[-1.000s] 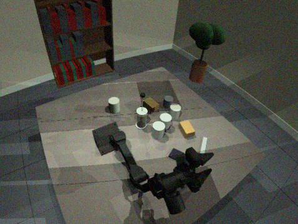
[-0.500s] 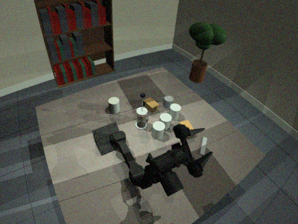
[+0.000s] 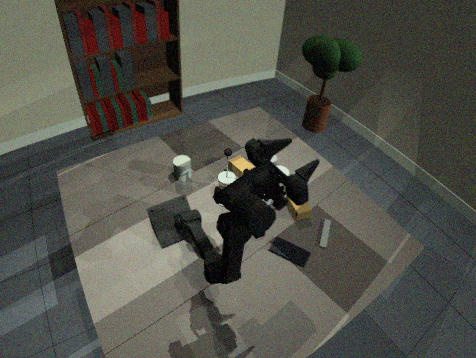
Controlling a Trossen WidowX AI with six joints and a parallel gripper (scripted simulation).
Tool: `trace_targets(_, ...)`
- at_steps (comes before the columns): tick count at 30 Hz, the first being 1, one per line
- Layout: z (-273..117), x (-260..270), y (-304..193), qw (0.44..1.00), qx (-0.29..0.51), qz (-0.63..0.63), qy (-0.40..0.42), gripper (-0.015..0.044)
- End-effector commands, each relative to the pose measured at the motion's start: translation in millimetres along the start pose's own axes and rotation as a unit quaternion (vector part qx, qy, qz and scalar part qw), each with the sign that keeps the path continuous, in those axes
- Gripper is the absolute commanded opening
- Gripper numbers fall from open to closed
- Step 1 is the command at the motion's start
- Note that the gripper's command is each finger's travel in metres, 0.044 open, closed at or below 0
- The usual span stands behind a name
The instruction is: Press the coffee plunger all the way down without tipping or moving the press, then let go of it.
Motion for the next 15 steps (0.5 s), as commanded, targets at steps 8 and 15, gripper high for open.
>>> trace_targets(8, 12, -56, -18, 0.986, 0.031, -0.152, -0.052, 0.044)
trace_targets(15, 22, -145, -22, 0.892, 0.031, -0.426, -0.149, 0.044)
Point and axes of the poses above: the point midway between the two fingers, 35 mm back from their tips, its own z axis out along the fingers, its own x axis across the jaws, y = z × x, the point moved 9 cm from there along -z, back along the fingers, and after that the axes turned 2 degrees about -z, right-handed, at the moved point
